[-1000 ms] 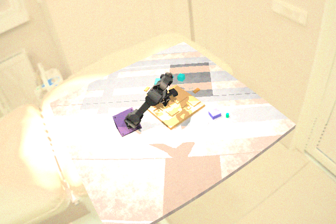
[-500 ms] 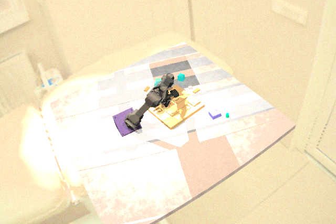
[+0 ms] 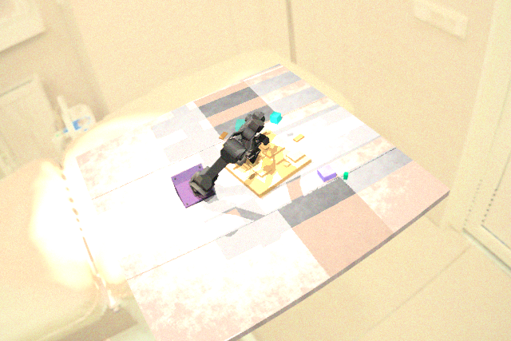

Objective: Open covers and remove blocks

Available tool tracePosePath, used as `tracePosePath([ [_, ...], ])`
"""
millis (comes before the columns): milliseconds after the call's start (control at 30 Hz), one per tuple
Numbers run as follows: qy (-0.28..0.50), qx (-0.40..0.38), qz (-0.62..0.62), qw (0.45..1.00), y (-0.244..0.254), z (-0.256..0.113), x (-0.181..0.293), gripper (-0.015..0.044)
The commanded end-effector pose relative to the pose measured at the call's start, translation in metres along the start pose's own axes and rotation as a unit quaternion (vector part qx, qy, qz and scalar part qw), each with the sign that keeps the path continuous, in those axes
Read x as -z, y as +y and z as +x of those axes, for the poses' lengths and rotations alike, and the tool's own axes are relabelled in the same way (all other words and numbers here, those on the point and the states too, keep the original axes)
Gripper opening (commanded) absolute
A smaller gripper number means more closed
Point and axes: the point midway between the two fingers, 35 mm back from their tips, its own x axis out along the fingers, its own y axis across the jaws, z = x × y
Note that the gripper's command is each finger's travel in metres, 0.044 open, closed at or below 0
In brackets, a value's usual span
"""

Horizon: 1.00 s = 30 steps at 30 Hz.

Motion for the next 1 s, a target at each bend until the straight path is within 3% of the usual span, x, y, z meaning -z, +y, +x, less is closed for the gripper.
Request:
tracePosePath([
  [0,0.002,-0.002,-0.198,0.98,0.0014,0.0017,0.001,0.0],
  [233,0.001,-0.003,-0.522,0.853,0.0016,0.0017,0.0007,0.0],
  [333,0.0,-0.003,-0.581,0.814,0.0016,0.0017,0.0005,0.0],
  [600,0.0,-0.003,-0.585,0.811,0.0016,0.0017,0.0003,0.0],
  [633,0.0,0.0,-0.504,0.864,0.0,-0.0002,0.0,0.0],
  [833,0.0,-0.001,-0.535,0.845,-0.0003,-0.0051,-0.0004,0.0],
  [967,0.0,-0.001,-0.469,0.883,-0.0002,-0.006,-0.0004,0.0],
])
